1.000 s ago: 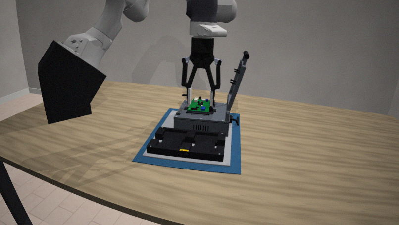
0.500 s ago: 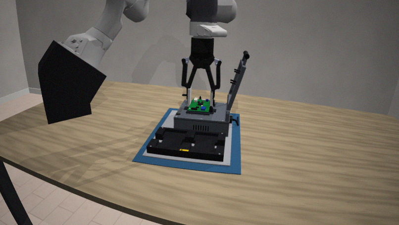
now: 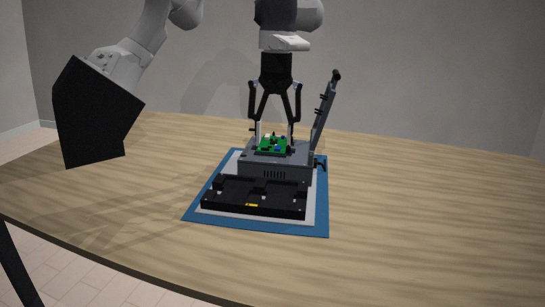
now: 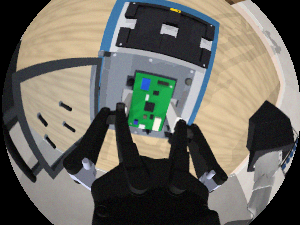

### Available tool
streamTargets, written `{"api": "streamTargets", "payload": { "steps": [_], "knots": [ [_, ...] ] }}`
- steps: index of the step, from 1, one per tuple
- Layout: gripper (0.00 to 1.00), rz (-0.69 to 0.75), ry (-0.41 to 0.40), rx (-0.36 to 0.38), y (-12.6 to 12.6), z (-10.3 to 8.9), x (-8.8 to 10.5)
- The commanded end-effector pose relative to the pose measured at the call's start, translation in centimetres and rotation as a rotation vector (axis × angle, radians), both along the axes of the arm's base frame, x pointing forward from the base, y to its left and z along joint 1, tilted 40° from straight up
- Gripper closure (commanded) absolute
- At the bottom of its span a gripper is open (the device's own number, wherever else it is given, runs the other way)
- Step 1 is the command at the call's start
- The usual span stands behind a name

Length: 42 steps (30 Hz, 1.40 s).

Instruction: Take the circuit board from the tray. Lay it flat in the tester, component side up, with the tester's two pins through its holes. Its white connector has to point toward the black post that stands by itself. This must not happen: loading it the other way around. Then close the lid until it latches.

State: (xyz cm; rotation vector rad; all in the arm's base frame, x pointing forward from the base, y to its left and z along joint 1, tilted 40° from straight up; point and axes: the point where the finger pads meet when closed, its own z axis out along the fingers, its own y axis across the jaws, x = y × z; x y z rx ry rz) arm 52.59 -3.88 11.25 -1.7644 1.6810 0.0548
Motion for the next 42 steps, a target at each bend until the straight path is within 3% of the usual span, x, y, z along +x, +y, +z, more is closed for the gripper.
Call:
{"api": "streamTargets", "payload": {
  "steps": [1, 2, 42],
  "knots": [
    [0.54, 0.0, -0.003, -0.005, 0.18, -0.05, 0.35],
    [0.42, 0.0, -0.003, -0.005, 0.18, -0.05, 0.35],
    [0.42, 0.0, -0.003, -0.005, 0.18, -0.05, 0.35]
  ]
}}
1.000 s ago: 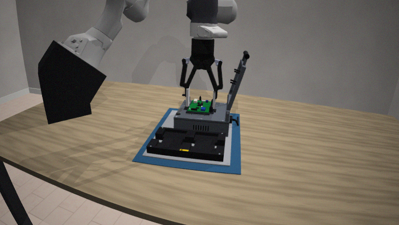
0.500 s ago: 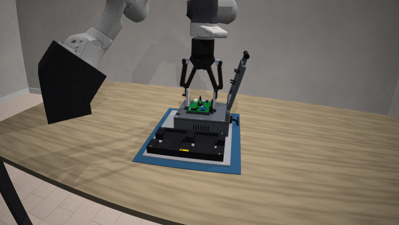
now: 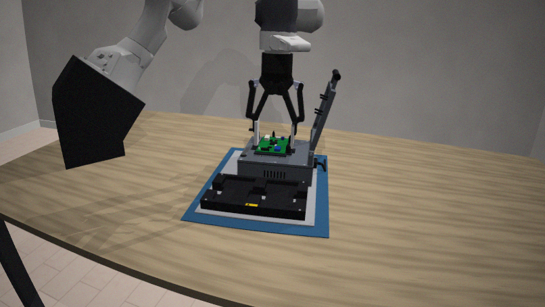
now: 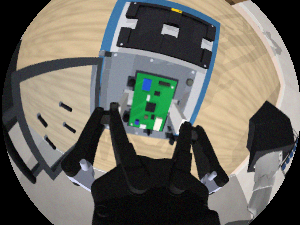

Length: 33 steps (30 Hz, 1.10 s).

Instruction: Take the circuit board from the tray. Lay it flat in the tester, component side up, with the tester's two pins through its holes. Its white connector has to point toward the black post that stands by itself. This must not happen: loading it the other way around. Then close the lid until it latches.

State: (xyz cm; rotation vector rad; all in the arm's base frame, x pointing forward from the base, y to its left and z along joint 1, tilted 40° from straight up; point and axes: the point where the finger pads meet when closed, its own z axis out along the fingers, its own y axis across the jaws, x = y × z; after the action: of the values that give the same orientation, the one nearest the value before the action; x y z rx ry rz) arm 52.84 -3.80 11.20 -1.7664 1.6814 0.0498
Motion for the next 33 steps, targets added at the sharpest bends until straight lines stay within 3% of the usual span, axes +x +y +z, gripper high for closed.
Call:
{"api": "streamTargets", "payload": {
  "steps": [1, 16, 26, 33],
  "knots": [
    [0.42, 0.001, -0.002, -0.002, 0.1, 0.0, 0.1],
    [0.42, 0.001, -0.002, -0.002, -0.4, 0.8, -0.3],
    [0.42, 0.001, -0.002, -0.001, -1.4, 2.4, -1.2],
    [0.42, 0.001, -0.002, -0.002, -2.8, 4.5, -2.4]
  ]
}}
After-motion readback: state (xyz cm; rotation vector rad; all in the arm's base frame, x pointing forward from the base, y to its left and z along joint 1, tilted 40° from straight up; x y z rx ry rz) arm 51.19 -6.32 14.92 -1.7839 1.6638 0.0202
